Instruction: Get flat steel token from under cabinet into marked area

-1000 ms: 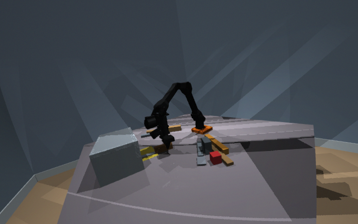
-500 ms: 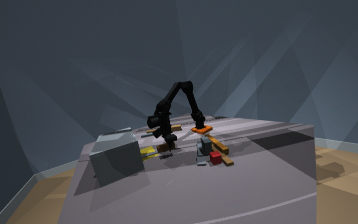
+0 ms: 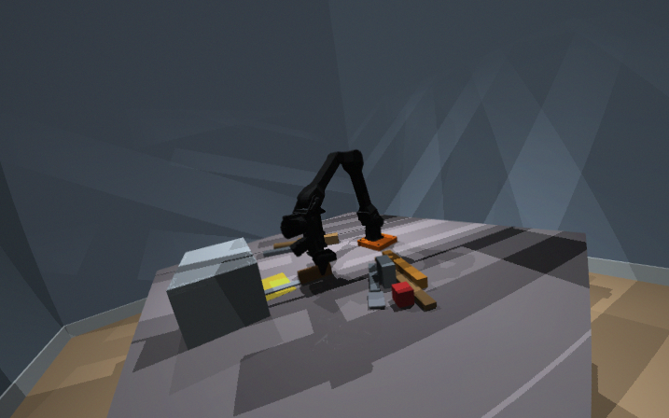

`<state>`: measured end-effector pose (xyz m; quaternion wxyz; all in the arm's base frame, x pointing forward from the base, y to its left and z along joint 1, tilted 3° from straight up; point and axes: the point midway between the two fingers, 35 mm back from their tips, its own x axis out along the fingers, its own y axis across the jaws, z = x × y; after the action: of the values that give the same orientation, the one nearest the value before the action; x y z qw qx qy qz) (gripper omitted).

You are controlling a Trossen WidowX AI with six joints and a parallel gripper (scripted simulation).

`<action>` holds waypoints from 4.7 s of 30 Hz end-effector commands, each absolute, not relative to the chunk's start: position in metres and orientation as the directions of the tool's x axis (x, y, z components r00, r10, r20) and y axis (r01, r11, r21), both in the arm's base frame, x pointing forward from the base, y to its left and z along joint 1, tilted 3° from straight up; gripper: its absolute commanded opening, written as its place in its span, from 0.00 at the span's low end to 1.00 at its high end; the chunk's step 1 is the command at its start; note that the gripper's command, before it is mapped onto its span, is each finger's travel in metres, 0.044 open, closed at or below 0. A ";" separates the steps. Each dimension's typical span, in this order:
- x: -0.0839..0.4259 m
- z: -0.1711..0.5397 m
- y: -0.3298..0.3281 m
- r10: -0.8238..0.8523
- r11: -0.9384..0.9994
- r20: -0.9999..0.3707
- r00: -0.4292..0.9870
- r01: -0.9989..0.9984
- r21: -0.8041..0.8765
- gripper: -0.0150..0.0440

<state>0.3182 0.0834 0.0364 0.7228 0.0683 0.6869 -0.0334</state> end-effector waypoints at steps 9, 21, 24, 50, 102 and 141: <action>0.302 0.035 0.086 0.045 0.988 -0.998 0.050 0.143 0.052 0.25; 0.288 0.034 0.089 0.045 0.988 -0.998 0.049 0.143 0.052 0.25; 0.284 0.034 0.089 0.045 0.988 -0.998 0.049 0.143 0.052 0.25; 0.250 0.032 0.095 0.046 0.988 -0.998 0.047 0.144 0.052 0.25; 0.227 0.034 0.099 0.046 0.997 -0.998 0.047 -0.070 0.043 0.25; 0.228 0.035 0.100 0.046 0.928 -0.998 0.046 -0.372 0.026 0.25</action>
<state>0.2277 0.0986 0.0343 0.7146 -0.1110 0.6777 0.1335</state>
